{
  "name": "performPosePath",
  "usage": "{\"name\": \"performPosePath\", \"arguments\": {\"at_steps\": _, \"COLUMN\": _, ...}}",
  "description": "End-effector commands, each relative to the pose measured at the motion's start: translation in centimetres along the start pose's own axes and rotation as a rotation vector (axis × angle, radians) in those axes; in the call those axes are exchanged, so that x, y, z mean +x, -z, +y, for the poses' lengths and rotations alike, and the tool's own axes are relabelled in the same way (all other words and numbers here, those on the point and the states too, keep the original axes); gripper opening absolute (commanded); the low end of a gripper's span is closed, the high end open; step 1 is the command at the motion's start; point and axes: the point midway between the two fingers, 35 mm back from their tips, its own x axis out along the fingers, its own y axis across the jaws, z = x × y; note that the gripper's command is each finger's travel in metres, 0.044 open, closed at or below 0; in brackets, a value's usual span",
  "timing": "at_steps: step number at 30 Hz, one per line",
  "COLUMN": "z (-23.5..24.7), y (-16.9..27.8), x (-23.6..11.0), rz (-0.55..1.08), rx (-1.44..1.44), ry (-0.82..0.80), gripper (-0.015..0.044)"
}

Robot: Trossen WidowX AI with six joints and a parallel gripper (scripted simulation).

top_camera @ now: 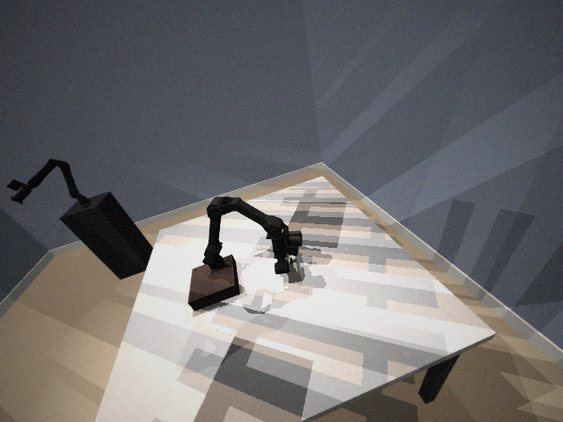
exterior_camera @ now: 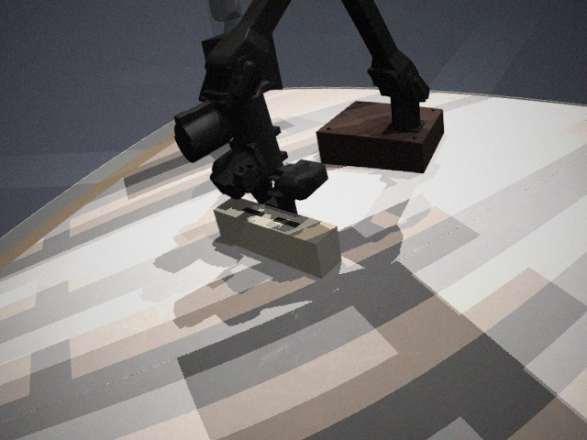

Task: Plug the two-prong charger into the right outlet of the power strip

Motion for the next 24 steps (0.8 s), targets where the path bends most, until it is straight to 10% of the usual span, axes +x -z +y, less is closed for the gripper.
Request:
{"name": "performPosePath", "arguments": {"at_steps": 1, "z": -0.1, "y": -1.25, "x": -0.02, "rz": -0.032, "rx": 0.0, "ry": 0.001, "gripper": 0.0}}
{"name": "performPosePath", "arguments": {"at_steps": 24, "z": -0.1, "y": -1.0, "x": 0.1, "rz": -0.031, "rx": 0.0, "ry": 0.001, "gripper": 0.0}}
